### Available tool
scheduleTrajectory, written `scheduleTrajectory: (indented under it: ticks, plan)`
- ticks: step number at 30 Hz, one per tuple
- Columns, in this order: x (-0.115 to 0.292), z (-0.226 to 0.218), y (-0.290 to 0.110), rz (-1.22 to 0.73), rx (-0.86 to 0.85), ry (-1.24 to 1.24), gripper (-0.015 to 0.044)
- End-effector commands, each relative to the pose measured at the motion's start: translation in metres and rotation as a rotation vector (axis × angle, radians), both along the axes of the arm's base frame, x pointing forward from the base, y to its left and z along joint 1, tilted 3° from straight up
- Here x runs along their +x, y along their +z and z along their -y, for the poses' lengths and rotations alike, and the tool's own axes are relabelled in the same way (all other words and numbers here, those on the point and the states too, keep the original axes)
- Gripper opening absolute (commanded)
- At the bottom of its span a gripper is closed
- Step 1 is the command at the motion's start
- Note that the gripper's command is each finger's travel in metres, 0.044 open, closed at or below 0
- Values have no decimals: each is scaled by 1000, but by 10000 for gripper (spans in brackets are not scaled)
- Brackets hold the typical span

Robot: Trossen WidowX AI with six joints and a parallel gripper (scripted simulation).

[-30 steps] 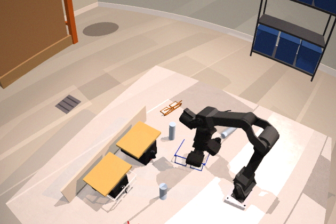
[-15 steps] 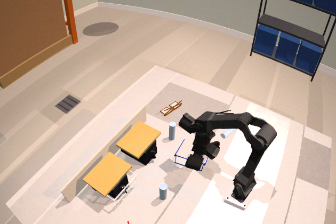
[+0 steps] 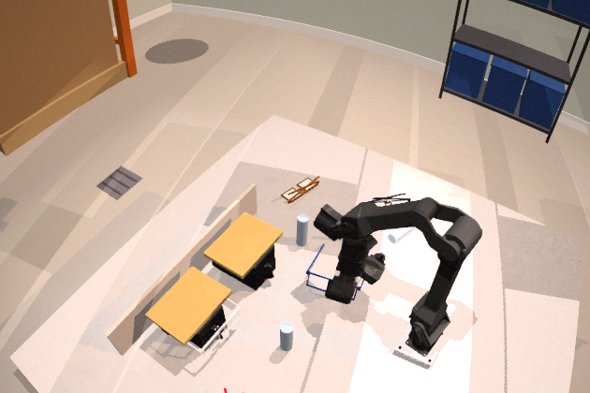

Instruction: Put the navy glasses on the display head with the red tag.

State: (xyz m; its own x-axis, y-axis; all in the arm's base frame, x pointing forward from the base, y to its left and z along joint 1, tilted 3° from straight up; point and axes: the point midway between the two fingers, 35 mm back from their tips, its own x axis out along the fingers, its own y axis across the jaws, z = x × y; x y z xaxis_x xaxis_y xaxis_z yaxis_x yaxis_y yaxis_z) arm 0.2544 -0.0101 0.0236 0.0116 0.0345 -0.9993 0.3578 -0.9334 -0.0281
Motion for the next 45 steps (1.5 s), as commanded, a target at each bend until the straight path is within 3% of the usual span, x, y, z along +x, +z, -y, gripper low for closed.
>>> scheduleTrajectory:
  ticks: [1,19,27,45]
  plan:
    - [0,0,0,1,0,0,120]
    - [0,0,0,1,0,0,0]
    - [1,0,3,0,0,0,0]
    - [2,6,95,-3,4,-3,0]
